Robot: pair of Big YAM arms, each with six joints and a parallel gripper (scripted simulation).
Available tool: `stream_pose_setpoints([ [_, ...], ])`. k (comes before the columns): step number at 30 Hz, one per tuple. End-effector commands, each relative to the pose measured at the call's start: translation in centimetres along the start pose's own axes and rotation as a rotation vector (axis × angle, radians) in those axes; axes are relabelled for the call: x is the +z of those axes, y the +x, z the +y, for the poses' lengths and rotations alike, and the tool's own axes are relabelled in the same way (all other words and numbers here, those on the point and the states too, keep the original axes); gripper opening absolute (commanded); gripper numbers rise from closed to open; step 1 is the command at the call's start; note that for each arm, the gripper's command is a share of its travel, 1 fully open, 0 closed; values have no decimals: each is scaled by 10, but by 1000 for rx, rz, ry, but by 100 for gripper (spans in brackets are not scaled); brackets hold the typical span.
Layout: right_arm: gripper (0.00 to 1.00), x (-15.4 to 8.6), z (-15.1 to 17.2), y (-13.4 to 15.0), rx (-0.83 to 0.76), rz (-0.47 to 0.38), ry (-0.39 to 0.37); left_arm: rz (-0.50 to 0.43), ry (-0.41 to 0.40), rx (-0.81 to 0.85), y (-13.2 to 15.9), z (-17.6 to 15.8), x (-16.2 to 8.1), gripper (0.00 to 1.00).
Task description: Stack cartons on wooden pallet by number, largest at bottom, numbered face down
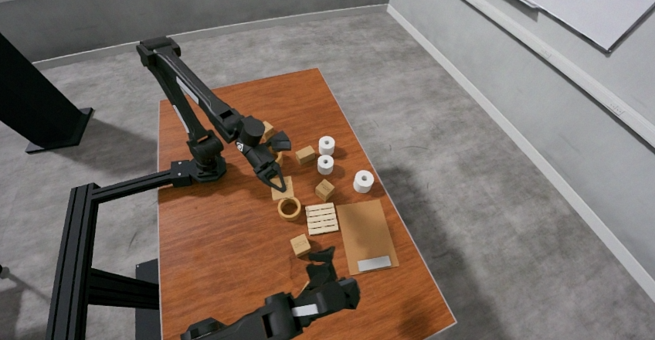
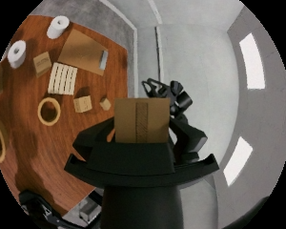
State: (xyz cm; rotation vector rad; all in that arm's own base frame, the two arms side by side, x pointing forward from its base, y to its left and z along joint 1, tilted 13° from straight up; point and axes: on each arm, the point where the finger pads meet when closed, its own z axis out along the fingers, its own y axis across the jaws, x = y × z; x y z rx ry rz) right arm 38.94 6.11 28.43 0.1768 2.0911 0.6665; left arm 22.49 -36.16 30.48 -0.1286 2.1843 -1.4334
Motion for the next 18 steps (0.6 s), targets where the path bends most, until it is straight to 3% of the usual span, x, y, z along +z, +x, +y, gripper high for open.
stream_pose_setpoints([
  [1,100,-2,21,7,208,-50,-103,-24,54,1,-14,-32,-3,55],
  [5,100,-5,45,23,338,-45,-243,-24,54,1,-14,-32,-3,55],
  [7,100,-5,45,23,338,-45,-243,-24,54,1,-14,-32,-3,55],
  [18,100,-4,98,67,632,-12,-555,-24,54,1,-14,-32,-3,55],
])
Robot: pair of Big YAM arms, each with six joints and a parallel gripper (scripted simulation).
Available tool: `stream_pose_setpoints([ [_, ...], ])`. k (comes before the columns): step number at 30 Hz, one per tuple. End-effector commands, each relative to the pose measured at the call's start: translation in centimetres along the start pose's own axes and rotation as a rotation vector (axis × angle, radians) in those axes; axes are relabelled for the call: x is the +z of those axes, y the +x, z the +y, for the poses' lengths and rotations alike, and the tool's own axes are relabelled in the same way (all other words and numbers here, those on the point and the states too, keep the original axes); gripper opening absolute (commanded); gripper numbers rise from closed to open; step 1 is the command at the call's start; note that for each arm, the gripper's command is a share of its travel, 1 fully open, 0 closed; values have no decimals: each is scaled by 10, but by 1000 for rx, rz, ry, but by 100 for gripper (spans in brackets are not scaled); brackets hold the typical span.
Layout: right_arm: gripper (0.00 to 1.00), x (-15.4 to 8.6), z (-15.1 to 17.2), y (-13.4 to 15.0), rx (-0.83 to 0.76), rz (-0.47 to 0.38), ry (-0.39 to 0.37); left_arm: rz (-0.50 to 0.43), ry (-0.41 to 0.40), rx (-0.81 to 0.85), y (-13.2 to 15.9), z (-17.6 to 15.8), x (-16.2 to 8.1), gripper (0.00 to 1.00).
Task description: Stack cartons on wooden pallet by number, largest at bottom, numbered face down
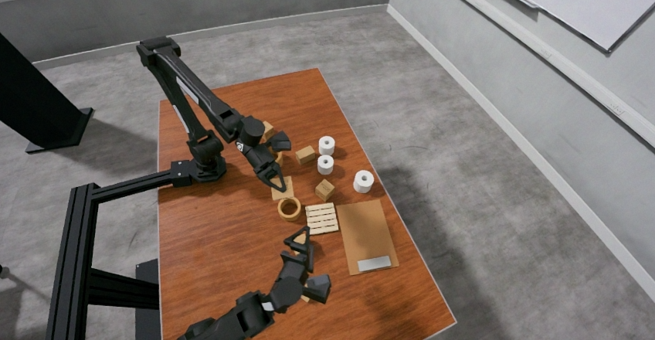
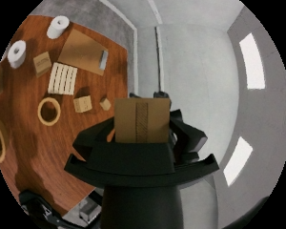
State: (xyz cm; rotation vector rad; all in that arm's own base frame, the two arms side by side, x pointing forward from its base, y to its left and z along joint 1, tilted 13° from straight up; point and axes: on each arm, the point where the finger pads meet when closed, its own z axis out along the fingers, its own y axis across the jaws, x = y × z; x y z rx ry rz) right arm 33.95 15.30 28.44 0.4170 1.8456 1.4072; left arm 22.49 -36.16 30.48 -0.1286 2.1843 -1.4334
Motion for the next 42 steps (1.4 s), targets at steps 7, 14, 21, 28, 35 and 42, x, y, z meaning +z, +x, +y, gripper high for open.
stream_pose_setpoints([
  [7,100,11,23,38,267,-11,-240,-24,54,1,-14,-32,-3,55],
  [14,100,17,40,73,398,-12,-417,-24,54,1,-14,-32,-3,55],
  [21,100,25,59,82,449,-29,-519,-24,54,1,-14,-32,-3,55],
  [28,100,23,62,78,434,-50,-535,-24,54,1,-14,-32,-3,55],
  [35,100,23,62,79,434,-49,-535,-24,54,1,-14,-32,-3,55],
  [42,100,23,62,79,434,-49,-535,-24,54,1,-14,-32,-3,55],
])
